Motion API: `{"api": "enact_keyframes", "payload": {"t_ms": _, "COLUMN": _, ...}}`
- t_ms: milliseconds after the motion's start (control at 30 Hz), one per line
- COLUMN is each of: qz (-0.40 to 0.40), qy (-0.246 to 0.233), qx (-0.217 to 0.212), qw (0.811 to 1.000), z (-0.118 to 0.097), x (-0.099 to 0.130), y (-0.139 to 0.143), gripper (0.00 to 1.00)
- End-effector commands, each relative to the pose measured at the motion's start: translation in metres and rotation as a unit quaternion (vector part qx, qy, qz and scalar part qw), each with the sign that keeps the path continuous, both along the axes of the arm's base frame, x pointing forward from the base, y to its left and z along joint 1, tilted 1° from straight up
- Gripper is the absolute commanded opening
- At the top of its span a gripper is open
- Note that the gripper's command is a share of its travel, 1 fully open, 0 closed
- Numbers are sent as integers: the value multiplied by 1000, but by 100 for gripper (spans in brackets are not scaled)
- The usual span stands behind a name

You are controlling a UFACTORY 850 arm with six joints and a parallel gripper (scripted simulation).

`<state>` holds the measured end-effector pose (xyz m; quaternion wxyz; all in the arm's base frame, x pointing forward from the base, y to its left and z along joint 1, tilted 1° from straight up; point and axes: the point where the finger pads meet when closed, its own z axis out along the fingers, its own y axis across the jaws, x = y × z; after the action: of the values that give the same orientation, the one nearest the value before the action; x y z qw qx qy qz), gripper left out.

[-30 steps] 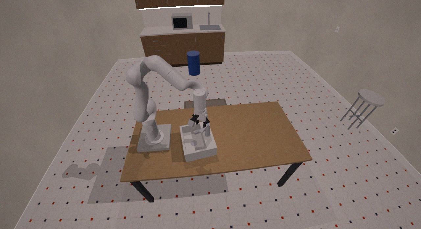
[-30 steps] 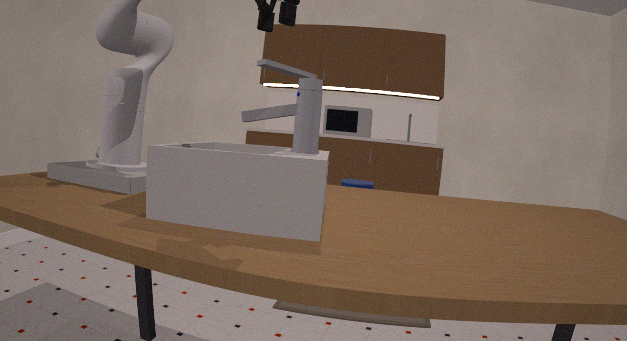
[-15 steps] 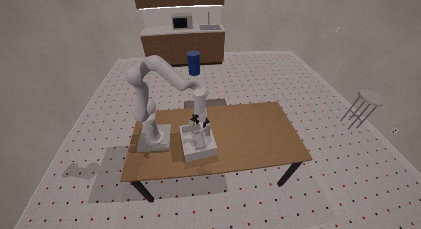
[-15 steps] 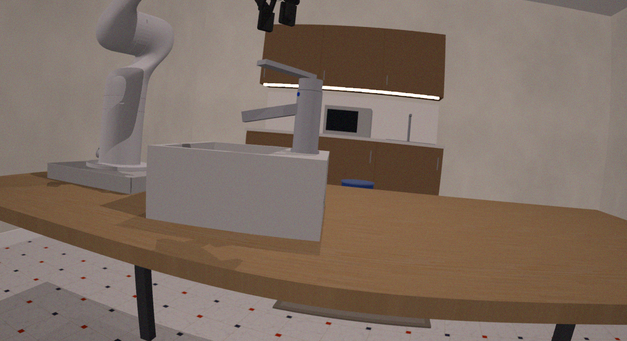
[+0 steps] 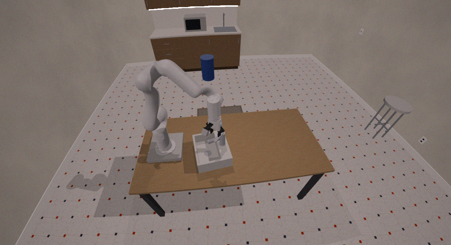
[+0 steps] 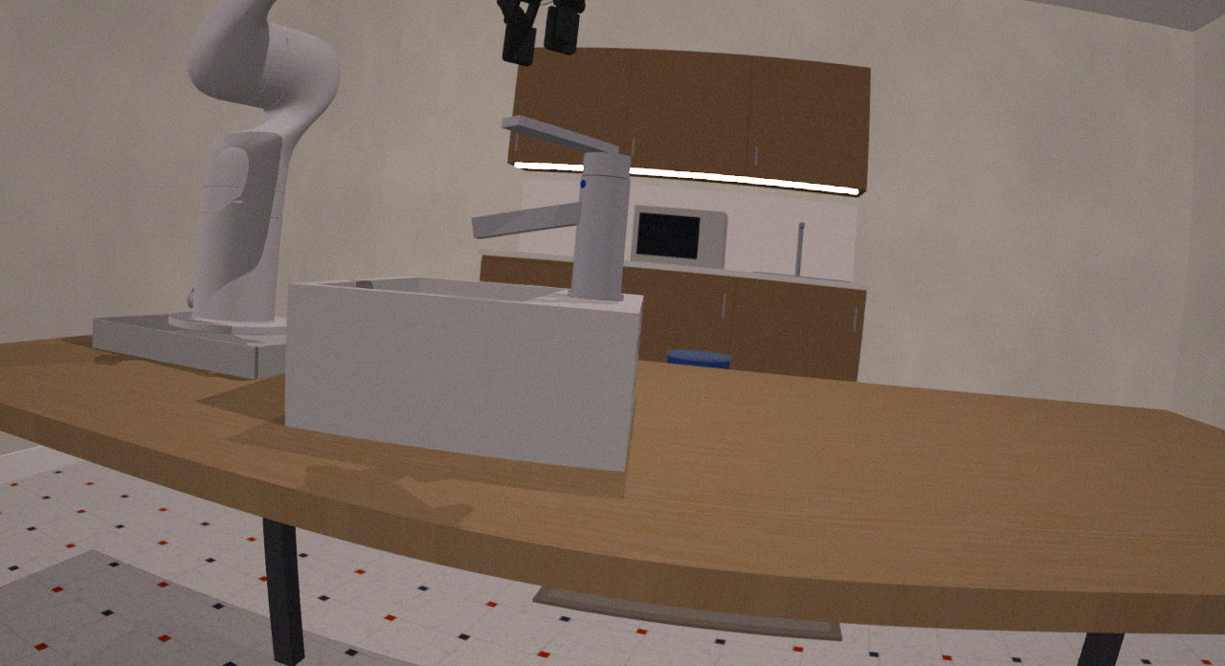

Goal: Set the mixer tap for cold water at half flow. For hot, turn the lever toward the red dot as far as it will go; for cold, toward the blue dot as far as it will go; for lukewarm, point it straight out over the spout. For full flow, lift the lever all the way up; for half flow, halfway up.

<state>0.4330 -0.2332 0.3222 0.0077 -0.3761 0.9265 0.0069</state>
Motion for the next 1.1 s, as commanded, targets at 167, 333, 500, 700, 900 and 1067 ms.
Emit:
{"api": "enact_keyframes", "payload": {"t_ms": 167, "qz": 0, "qy": -1, "qx": 0, "qw": 1000, "z": -5, "x": 1, "y": 0, "gripper": 65}}
{"api": "enact_keyframes", "payload": {"t_ms": 333, "qz": 0, "qy": -1, "qx": 0, "qw": 1000, "z": -11, "x": 1, "y": 0, "gripper": 65}}
{"api": "enact_keyframes", "payload": {"t_ms": 500, "qz": 0, "qy": -1, "qx": 0, "qw": 1000, "z": -19, "x": 1, "y": 0, "gripper": 65}}
{"api": "enact_keyframes", "payload": {"t_ms": 700, "qz": 0, "qy": -1, "qx": 0, "qw": 1000, "z": -26, "x": 1, "y": 0, "gripper": 65}}
{"api": "enact_keyframes", "payload": {"t_ms": 900, "qz": 0, "qy": -1, "qx": 0, "qw": 1000, "z": -35, "x": 1, "y": 0, "gripper": 65}}
{"api": "enact_keyframes", "payload": {"t_ms": 1067, "qz": 0, "qy": -1, "qx": 0, "qw": 1000, "z": -42, "x": 1, "y": 1, "gripper": 65}}
